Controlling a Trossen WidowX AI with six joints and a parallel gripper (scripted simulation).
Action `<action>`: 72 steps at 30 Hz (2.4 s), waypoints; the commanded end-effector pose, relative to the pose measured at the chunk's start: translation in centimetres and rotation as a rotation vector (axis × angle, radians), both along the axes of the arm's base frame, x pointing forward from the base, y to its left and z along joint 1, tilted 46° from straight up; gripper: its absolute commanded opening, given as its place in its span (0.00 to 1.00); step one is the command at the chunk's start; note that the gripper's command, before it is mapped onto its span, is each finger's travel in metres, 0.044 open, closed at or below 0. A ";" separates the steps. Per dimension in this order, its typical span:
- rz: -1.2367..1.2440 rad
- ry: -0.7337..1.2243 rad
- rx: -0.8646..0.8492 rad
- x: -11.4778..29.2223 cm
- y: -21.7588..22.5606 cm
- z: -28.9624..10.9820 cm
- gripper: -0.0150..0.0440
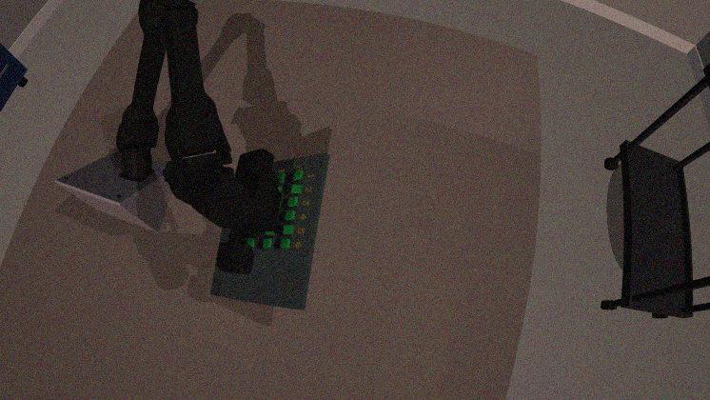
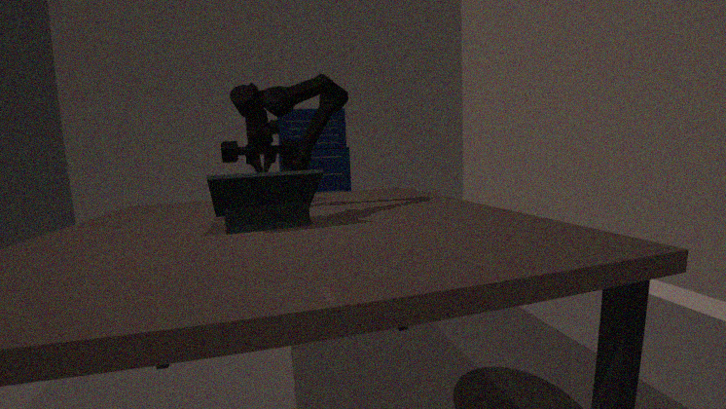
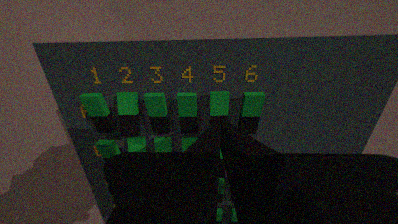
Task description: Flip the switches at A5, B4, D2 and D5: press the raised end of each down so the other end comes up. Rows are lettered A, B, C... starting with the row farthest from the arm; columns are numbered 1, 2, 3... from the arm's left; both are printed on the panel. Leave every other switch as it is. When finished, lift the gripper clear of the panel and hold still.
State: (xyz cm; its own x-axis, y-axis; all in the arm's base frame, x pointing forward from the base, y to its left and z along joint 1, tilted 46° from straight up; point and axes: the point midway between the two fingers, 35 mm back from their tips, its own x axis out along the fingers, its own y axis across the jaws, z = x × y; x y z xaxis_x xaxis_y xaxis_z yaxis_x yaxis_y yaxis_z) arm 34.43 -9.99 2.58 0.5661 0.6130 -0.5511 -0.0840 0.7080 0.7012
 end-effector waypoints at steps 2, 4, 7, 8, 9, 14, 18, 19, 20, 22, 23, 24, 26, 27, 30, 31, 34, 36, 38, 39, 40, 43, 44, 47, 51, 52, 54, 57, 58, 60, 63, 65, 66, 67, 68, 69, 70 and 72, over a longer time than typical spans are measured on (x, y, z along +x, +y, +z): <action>0.000 0.007 0.002 0.0 0.2 -0.2 0.25; 0.000 0.007 0.002 0.0 0.2 -0.2 0.25; 0.000 0.007 0.002 0.0 0.2 -0.2 0.25; 0.001 0.001 -0.001 0.0 -0.1 0.0 0.25; 0.002 0.005 -0.003 -0.3 -0.5 0.3 0.25; 0.018 0.028 -0.002 -3.3 -3.8 3.4 0.25; 0.019 0.028 -0.002 -3.5 -3.9 3.5 0.25; 0.019 0.028 -0.002 -3.5 -3.9 3.5 0.25; 0.019 0.028 -0.002 -3.5 -3.9 3.5 0.25; 0.019 0.028 -0.001 -3.9 -3.6 3.5 0.25; 0.019 0.029 -0.001 -4.5 -3.1 3.5 0.25; 0.019 0.029 -0.001 -5.2 -2.5 3.5 0.25; 0.019 0.030 0.000 -6.6 -1.4 3.4 0.25; 0.019 0.030 0.000 -6.9 -1.1 3.4 0.25; 0.019 0.030 0.000 -7.0 -1.0 3.4 0.25; 0.019 0.030 0.000 -7.0 -1.0 3.4 0.25; 0.009 0.021 -0.001 -6.1 0.1 2.3 0.25; 0.001 0.011 0.002 -5.3 1.1 1.5 0.25; 0.000 0.010 0.003 -5.2 1.3 1.4 0.25; 0.000 0.010 0.003 -5.2 1.3 1.4 0.25; 0.000 0.010 0.003 -5.2 1.3 1.4 0.25; 0.000 0.010 0.003 -5.1 1.3 1.4 0.25; 0.000 0.010 0.003 -5.0 1.5 1.2 0.25; 0.000 0.009 0.004 -4.7 1.9 0.9 0.25; 0.000 0.009 0.004 -4.6 2.0 0.8 0.25; 0.000 0.009 0.004 -4.6 2.0 0.8 0.25; 0.000 0.009 0.003 -4.5 2.1 0.6 0.25; 0.000 0.009 0.003 -4.2 2.4 0.4 0.25; 0.000 0.009 0.003 -4.1 2.5 0.3 0.25; 0.000 0.009 0.004 -3.9 2.7 0.1 0.25; 0.000 0.009 0.004 -3.9 2.8 0.1 0.25; 0.000 0.009 0.004 -3.9 2.8 0.1 0.25; 0.000 0.009 0.004 -3.9 2.8 0.1 0.25; 0.000 0.009 0.004 -3.9 2.8 0.1 0.25; 0.000 0.009 0.004 -3.9 2.8 0.1 0.25; 0.000 0.009 0.004 -3.9 2.8 0.1 0.25; 0.000 0.009 0.004 -3.9 2.8 0.1 0.25; 0.000 0.009 0.004 -3.9 2.8 0.1 0.25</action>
